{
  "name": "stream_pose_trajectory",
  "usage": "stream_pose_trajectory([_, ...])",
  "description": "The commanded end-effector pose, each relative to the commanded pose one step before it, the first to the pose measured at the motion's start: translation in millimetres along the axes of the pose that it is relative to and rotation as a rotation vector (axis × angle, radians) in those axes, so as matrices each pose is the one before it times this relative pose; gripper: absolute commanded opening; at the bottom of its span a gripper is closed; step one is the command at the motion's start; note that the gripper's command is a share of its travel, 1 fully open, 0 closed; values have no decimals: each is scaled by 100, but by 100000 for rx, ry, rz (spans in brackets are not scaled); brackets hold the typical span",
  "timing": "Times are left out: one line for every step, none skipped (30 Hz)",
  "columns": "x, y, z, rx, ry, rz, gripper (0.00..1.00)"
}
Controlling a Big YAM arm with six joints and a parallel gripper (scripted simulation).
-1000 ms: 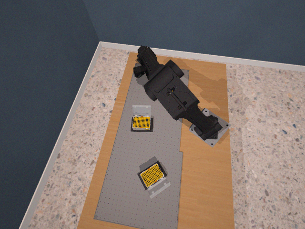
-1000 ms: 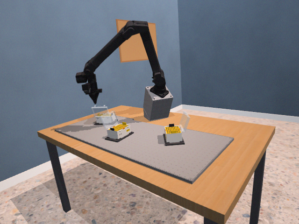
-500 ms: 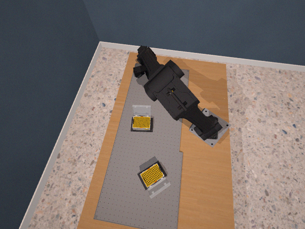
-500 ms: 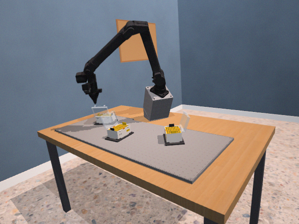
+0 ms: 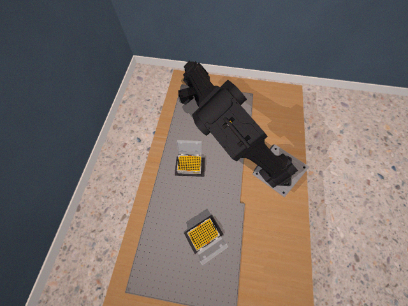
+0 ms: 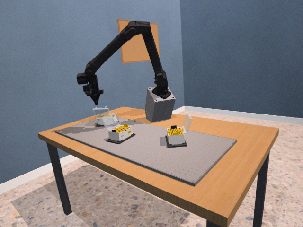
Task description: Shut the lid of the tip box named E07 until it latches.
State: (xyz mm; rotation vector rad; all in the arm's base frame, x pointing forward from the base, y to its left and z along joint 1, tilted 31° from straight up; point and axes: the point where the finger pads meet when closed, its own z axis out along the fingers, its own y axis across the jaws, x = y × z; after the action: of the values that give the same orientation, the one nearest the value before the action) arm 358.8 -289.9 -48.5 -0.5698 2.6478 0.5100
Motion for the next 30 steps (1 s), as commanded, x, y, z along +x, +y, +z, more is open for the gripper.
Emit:
stream_pose_trajectory([63, 29, -27, 955, -423, 360, 0])
stream_pose_trajectory([0, 0, 0, 0, 0, 0, 0])
stream_pose_trajectory([0, 0, 0, 0, 0, 0, 0])
stream_pose_trajectory([0, 0, 0, 0, 0, 0, 0])
stream_pose_trajectory([0, 0, 0, 0, 0, 0, 0])
stream_pose_trajectory([0, 0, 0, 0, 0, 0, 0])
stream_pose_trajectory([0, 0, 0, 0, 0, 0, 0])
stream_pose_trajectory([0, 0, 0, 0, 0, 0, 0])
stream_pose_trajectory([0, 0, 0, 0, 0, 0, 0])
stream_pose_trajectory([0, 0, 0, 0, 0, 0, 0])
stream_pose_trajectory([0, 0, 0, 0, 0, 0, 0])
stream_pose_trajectory([0, 0, 0, 0, 0, 0, 0])
stream_pose_trajectory([0, 0, 0, 0, 0, 0, 0])
stream_pose_trajectory([0, 0, 0, 0, 0, 0, 0])
stream_pose_trajectory([0, 0, 0, 0, 0, 0, 0])
stream_pose_trajectory([-21, 264, 961, -1563, 528, 289, 0])
stream_pose_trajectory([-64, 138, 508, -705, 246, -208, 0])
stream_pose_trajectory([-4, 4, 167, -10, -27, 1, 0])
stream_pose_trajectory([0, 0, 0, 0, 0, 0, 0])
stream_pose_trajectory([0, 0, 0, 0, 0, 0, 0])
stream_pose_trajectory([-2, 4, 167, -7, -18, 1, 0])
stream_pose_trajectory([0, 3, 167, -4, -5, 1, 0])
stream_pose_trajectory([3, 2, 167, 0, 11, 1, 0])
stream_pose_trajectory([1, 3, 167, -2, 2, 1, 0])
stream_pose_trajectory([0, 3, 167, -4, -5, 1, 0])
stream_pose_trajectory([1, 3, 167, -3, -1, 1, 0])
stream_pose_trajectory([1, 3, 167, -2, 2, 1, 0])
stream_pose_trajectory([1, 3, 167, -2, 1, 1, 0])
stream_pose_trajectory([1, 3, 167, -2, 1, 1, 0])
stream_pose_trajectory([1, 3, 167, -2, 1, 1, 0])
